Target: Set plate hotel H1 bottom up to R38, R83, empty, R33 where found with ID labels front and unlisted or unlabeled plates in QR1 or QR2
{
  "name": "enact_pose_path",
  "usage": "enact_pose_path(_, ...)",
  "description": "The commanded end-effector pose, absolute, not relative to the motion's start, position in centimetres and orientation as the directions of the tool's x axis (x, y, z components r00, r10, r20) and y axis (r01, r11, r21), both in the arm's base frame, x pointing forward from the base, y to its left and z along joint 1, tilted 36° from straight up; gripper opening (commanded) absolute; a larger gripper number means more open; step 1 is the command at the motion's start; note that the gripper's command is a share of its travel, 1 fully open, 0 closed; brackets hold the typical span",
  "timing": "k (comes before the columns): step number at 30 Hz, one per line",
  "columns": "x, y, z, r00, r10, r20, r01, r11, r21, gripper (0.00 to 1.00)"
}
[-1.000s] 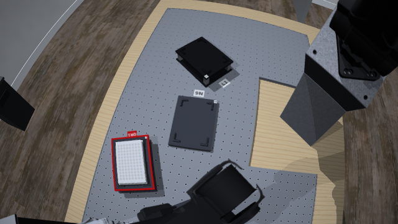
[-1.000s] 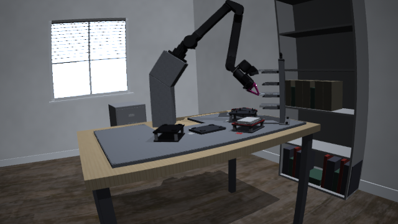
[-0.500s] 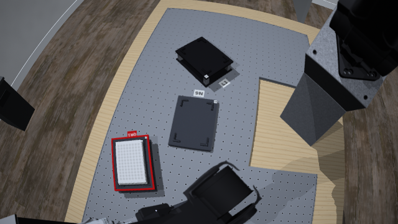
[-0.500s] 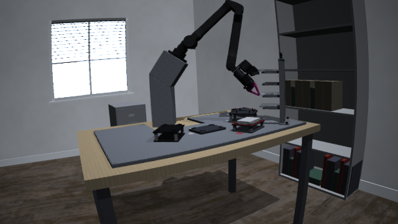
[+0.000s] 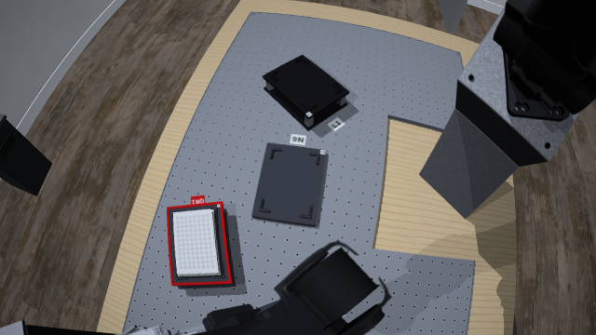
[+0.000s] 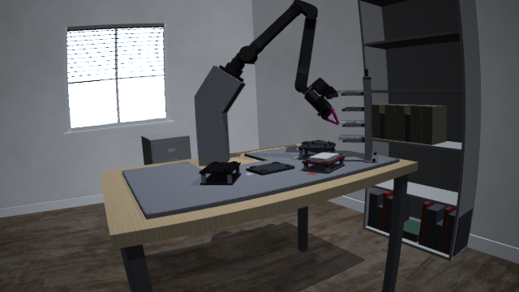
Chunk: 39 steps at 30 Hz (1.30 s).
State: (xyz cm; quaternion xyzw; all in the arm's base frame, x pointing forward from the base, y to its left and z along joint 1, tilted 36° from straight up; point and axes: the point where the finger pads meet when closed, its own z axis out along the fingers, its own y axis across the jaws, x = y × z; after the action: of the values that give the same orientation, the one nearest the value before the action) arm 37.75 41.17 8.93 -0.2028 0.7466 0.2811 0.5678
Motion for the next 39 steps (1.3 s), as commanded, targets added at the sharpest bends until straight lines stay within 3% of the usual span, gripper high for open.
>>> enact_pose_path(1,39.1,41.1,11.6,-0.229,0.05,-0.972,-0.619,0.763,0.185,0.0)
enact_pose_path(21,39.0,41.1,12.1,-0.214,0.067,-0.975,-0.621,0.761,0.189,0.0)
enact_pose_path(39,35.7,40.1,7.9,-0.257,0.027,-0.966,-0.628,0.755,0.188,0.0)
